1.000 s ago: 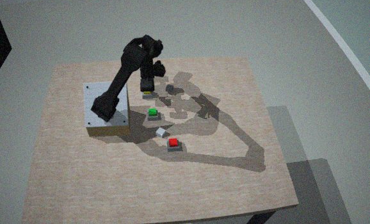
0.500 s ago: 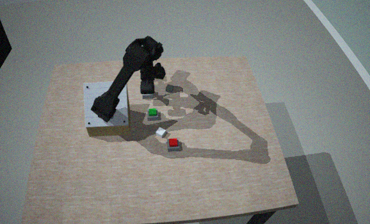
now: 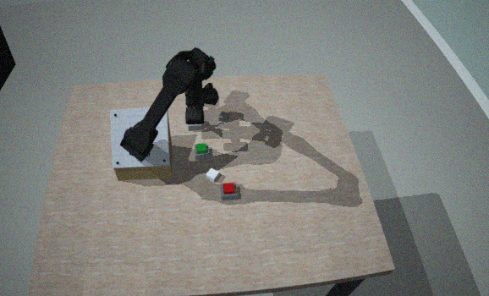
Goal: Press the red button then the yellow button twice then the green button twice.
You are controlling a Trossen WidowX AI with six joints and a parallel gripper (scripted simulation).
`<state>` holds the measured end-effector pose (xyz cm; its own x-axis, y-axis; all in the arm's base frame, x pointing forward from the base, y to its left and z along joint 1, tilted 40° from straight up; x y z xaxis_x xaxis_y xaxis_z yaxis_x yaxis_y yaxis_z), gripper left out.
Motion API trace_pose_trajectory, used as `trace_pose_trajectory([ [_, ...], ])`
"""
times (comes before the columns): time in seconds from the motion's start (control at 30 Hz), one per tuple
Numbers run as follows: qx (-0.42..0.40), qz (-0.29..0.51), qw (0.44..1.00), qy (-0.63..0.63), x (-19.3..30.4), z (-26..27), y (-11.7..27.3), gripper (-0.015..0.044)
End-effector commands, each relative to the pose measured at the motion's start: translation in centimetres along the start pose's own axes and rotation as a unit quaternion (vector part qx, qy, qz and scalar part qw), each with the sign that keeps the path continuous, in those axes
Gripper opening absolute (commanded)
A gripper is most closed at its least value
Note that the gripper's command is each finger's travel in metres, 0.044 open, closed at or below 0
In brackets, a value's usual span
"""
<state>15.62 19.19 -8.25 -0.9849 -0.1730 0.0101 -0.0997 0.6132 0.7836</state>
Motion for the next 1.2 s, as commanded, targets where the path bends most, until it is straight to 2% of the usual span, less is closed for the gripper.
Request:
trace_pose_trajectory([
  [0.0,0.0,0.0,1.0,0.0,0.0,0.0,0.2,0.002],
  [0.1,0.003,0.002,1.0,0.003,0.1,-0.1,2.8,0.002],
  [0.23,0.004,0.002,1.0,0.003,0.1,-0.1,3.1,0.002],
  [1.17,0.004,0.002,1.0,0.003,0.2,-0.2,-0.2,0.002],
])
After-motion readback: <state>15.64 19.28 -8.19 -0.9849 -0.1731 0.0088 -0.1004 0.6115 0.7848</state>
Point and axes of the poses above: the point midway between the two fingers, 35 mm back from their tips, its own y axis back along the fingers, its own z axis across the jaws, x = y × z, the point moved 9 cm from there along y, back along the fingers, and after that the axes turned 3 degrees about y, right-handed, at the moved point
